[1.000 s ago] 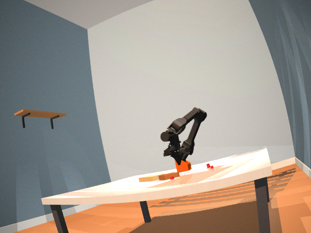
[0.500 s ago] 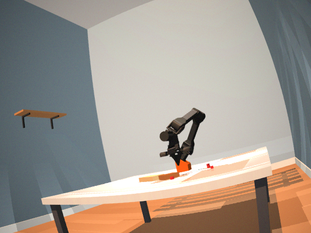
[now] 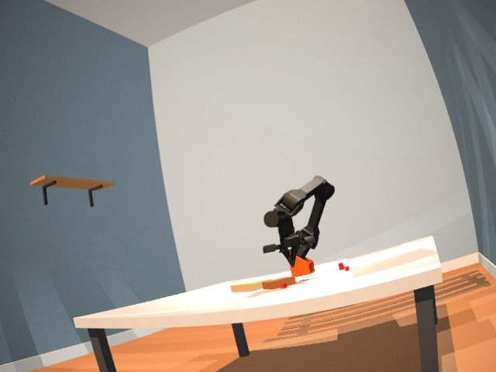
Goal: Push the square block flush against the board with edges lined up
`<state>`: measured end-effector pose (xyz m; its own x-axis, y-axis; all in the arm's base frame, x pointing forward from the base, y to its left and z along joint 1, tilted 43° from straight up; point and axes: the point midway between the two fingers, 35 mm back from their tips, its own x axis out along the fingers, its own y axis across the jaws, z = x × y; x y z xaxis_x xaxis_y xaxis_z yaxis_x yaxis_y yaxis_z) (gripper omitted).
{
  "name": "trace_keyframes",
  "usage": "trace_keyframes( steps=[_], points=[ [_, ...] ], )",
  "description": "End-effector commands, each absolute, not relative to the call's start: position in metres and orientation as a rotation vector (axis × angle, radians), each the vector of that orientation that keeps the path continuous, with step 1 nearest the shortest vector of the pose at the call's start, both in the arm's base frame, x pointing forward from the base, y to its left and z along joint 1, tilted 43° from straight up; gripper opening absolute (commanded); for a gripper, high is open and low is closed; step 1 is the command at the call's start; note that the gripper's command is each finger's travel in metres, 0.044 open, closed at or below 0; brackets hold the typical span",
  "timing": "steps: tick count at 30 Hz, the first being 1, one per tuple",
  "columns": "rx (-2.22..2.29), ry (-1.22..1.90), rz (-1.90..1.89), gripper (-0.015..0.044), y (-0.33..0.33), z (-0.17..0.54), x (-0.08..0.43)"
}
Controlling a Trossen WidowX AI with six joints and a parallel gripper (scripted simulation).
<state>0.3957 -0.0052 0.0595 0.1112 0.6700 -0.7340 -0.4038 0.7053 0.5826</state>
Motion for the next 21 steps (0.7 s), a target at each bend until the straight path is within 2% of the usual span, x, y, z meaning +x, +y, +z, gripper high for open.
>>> trace_keyframes(
  steps=[1, 8, 13, 21],
  points=[
    [0.165, 1.174, 0.883, 0.0000, -0.002, 0.058, 0.404],
    [0.135, 1.156, 0.904, 0.0000, 0.000, 0.056, 0.406],
    [0.099, 1.132, 0.933, 0.0000, 0.036, 0.019, 0.414],
    [0.099, 1.132, 0.933, 0.0000, 0.035, 0.018, 0.413]
  ],
)
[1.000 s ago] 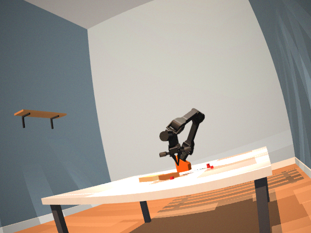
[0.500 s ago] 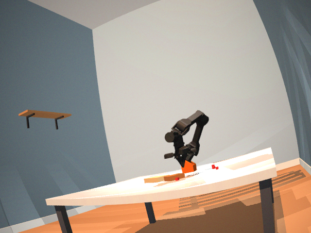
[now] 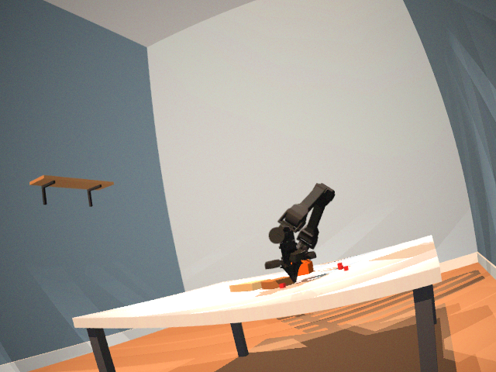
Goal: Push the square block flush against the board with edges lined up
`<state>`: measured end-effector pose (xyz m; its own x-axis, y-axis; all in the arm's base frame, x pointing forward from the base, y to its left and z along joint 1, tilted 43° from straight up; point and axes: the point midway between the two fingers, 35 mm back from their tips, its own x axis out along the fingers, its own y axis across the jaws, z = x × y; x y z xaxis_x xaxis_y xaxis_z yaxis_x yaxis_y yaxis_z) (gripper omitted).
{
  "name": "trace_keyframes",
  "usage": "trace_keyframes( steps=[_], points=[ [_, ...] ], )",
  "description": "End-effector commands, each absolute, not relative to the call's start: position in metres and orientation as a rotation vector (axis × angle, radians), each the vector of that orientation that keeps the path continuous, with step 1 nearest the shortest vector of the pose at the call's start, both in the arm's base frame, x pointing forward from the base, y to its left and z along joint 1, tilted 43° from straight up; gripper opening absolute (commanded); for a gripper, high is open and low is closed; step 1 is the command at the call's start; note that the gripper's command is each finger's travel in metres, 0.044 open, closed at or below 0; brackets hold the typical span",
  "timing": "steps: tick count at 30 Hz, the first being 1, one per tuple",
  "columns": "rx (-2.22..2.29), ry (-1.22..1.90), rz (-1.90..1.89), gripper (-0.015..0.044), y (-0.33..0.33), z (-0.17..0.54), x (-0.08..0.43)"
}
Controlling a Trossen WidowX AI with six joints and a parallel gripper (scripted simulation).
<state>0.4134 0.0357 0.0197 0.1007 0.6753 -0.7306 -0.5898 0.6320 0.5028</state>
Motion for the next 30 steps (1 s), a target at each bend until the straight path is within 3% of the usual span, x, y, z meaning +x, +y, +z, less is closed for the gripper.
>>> trace_keyframes(
  steps=[1, 30],
  points=[
    [0.099, 1.132, 0.933, 0.0000, 0.034, 0.018, 0.413],
    [0.098, 1.134, 0.931, 0.0000, 0.024, 0.006, 0.396]
  ],
)
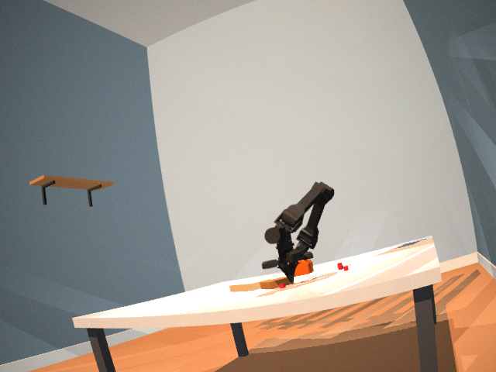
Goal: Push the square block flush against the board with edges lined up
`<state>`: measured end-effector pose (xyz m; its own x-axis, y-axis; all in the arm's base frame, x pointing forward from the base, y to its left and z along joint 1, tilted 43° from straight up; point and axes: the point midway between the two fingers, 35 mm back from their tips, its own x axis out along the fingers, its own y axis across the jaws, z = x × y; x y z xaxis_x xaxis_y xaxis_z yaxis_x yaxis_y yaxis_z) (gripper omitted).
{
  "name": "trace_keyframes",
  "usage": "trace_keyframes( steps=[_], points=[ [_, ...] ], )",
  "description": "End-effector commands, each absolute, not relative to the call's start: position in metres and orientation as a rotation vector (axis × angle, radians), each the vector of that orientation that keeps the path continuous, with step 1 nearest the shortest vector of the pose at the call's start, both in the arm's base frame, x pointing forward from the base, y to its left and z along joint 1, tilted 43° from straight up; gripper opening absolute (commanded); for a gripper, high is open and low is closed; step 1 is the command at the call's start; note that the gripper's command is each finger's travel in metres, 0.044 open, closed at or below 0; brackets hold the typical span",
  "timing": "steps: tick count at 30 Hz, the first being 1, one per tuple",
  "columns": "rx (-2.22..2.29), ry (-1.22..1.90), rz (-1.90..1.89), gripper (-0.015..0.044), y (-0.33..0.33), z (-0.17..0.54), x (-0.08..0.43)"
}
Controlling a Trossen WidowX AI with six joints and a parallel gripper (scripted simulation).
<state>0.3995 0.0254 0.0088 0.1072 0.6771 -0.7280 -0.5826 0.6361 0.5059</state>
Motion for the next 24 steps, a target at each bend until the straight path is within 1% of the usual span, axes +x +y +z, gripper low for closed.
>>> trace_keyframes(
  steps=[1, 24],
  points=[
    [0.098, 1.134, 0.931, 0.0000, 0.024, 0.006, 0.395],
    [0.098, 1.136, 0.931, 0.0000, 0.016, -0.004, 0.382]
  ],
)
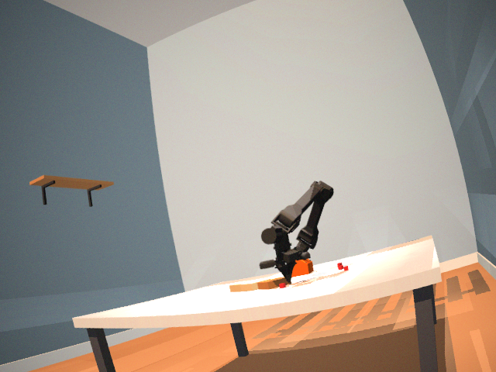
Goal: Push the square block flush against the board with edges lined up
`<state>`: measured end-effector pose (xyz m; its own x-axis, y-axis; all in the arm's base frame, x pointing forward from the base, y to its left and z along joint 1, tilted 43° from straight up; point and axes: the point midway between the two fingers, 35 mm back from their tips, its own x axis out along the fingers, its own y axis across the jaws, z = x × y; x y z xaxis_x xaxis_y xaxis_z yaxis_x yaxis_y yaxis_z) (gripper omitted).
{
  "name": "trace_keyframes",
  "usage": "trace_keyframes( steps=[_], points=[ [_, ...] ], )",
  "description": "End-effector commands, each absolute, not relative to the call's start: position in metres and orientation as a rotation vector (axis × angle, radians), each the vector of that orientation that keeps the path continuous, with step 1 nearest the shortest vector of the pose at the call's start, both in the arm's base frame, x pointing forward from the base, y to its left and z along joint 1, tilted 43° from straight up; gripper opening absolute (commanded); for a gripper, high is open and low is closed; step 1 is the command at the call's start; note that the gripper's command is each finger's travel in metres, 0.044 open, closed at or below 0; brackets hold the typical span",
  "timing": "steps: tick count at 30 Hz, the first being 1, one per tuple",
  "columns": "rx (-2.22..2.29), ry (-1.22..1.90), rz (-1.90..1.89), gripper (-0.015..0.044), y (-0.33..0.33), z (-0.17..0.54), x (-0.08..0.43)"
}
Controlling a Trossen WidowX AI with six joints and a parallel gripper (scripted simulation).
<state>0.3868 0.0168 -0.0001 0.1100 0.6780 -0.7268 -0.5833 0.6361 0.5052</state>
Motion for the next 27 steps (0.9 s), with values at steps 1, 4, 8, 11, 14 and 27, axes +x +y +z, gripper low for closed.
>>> trace_keyframes(
  steps=[1, 4, 8, 11, 14, 27],
  points=[
    [0.097, 1.136, 0.931, 0.0000, 0.016, -0.004, 0.382],
    [0.097, 1.136, 0.931, 0.0000, 0.015, -0.005, 0.380],
    [0.097, 1.136, 0.930, 0.0000, 0.013, -0.007, 0.378],
    [0.097, 1.137, 0.930, 0.0000, 0.012, -0.008, 0.376],
    [0.097, 1.137, 0.930, 0.0000, 0.011, -0.009, 0.375],
    [0.097, 1.137, 0.930, 0.0000, 0.006, -0.015, 0.368]
  ],
)
